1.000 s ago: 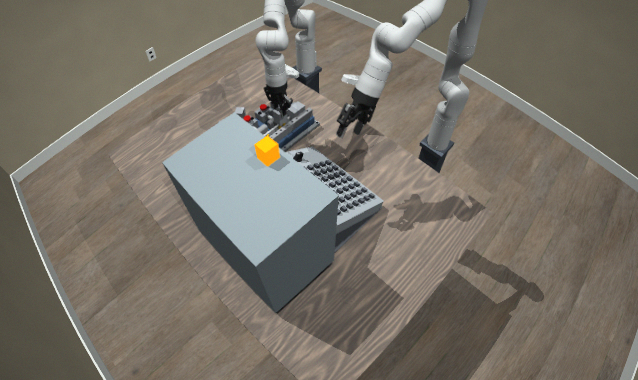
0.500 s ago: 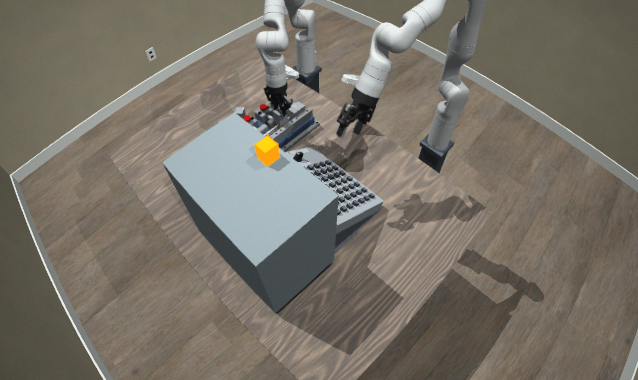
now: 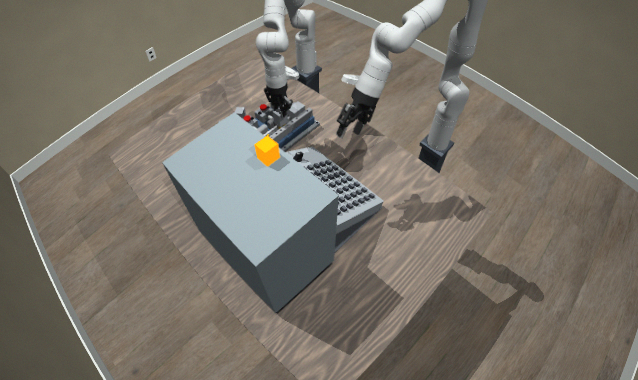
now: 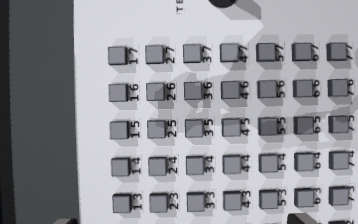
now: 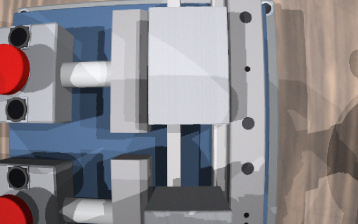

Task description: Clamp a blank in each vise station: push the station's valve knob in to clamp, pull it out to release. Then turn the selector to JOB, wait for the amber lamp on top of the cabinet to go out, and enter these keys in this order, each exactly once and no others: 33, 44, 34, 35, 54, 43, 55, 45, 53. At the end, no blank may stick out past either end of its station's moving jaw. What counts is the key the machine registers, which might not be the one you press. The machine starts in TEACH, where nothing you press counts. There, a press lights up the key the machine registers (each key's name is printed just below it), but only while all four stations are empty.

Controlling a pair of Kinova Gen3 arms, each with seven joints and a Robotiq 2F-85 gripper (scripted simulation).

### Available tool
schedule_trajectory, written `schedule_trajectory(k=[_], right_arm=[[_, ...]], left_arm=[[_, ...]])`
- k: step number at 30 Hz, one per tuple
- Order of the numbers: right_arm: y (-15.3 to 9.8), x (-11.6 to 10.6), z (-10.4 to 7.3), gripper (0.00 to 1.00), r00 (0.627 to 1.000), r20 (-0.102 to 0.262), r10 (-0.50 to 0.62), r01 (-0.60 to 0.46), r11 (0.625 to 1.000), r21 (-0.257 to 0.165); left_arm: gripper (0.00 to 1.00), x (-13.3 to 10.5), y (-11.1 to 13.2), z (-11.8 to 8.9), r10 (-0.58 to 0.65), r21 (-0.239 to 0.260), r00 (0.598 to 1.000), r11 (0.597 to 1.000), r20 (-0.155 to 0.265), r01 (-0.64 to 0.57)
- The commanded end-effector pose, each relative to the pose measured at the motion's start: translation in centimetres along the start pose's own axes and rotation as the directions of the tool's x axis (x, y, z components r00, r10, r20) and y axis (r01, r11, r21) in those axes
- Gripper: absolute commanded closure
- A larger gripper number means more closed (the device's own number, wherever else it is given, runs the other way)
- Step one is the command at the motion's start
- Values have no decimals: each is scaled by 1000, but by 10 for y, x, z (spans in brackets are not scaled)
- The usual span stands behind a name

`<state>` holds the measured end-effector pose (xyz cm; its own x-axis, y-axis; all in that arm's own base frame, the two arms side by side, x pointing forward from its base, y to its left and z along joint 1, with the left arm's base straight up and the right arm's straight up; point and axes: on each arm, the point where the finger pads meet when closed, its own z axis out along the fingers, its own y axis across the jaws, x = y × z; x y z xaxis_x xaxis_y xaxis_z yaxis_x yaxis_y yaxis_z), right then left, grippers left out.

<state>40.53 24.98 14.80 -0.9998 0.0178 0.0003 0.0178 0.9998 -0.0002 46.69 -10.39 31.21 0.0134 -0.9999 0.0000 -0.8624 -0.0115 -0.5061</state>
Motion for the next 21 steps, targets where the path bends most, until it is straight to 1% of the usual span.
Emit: schedule_trajectory(k=[1, 21], right_arm=[[0, 0, 0, 903, 1000, 2, 0, 0, 1000, -1], [0, 0, 5, 903, 1000, 2, 0, 0, 1000, -1]], left_arm=[[2, 0, -1, -1, 0, 2, 1000, 1000, -1, 0], [2, 0, -1, -1, 0, 2, 1000, 1000, -1, 0]])
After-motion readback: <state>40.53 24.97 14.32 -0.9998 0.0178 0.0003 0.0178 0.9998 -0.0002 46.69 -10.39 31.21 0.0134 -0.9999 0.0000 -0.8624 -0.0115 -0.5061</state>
